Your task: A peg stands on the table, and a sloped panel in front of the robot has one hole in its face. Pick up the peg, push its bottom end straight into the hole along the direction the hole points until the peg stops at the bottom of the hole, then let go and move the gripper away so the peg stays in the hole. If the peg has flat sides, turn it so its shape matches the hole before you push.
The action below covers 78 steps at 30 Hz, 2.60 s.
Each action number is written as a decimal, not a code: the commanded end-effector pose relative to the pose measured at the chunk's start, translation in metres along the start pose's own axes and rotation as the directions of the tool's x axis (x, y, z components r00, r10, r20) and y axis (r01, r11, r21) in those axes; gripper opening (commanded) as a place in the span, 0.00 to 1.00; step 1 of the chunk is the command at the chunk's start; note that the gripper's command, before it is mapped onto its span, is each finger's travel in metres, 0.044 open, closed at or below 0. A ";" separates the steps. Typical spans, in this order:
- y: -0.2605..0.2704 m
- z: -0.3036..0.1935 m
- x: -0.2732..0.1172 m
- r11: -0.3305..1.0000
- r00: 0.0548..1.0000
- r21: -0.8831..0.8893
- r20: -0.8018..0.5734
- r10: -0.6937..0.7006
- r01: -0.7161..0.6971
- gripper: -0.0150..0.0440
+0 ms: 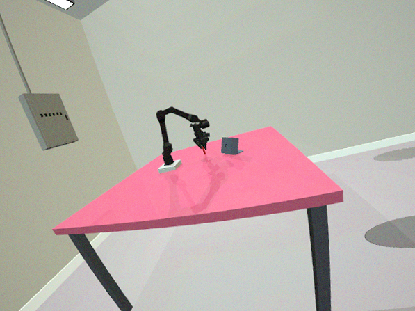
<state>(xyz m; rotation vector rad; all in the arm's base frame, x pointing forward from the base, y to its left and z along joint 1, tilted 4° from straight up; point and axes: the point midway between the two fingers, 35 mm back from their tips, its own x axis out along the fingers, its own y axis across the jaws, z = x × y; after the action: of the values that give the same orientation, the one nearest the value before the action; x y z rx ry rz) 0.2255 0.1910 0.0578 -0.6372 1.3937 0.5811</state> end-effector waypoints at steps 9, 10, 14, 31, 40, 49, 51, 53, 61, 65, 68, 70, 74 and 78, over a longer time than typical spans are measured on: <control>0.000 0.000 0.000 1.000 1.000 0.000 0.000 0.000 0.000 0.60; 0.000 0.000 0.000 1.000 1.000 0.000 0.000 0.000 0.000 0.56; 0.000 0.000 0.000 1.000 1.000 0.000 0.000 0.000 0.000 0.38; 0.000 0.003 -0.021 1.000 1.000 -0.001 -0.002 0.001 -0.001 0.25; -0.001 0.004 -0.054 1.000 1.000 -0.003 -0.007 0.004 -0.004 0.25; -0.001 0.005 -0.080 1.000 1.000 -0.005 -0.010 0.005 -0.005 0.25; -0.002 0.005 -0.079 1.000 1.000 -0.004 -0.009 0.007 -0.007 0.25; -0.003 0.005 -0.079 1.000 1.000 -0.003 -0.006 0.012 -0.012 0.25; -0.009 0.008 -0.074 0.999 0.999 0.008 0.011 0.043 -0.043 0.25; -0.012 0.009 -0.072 0.998 0.998 0.014 0.021 0.059 -0.059 0.25; -0.015 0.010 -0.071 0.997 0.997 0.017 0.029 0.070 -0.070 0.25; -0.016 0.010 -0.070 0.997 0.996 0.020 0.035 0.077 -0.078 0.25; -0.020 0.012 -0.068 0.995 0.995 0.024 0.046 0.092 -0.093 0.25; -0.023 0.013 -0.066 0.994 0.993 0.028 0.058 0.106 -0.108 0.25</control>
<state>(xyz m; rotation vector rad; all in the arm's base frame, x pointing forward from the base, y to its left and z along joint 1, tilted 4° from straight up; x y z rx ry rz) 0.2434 0.1851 0.1281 -0.5315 1.3873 0.6428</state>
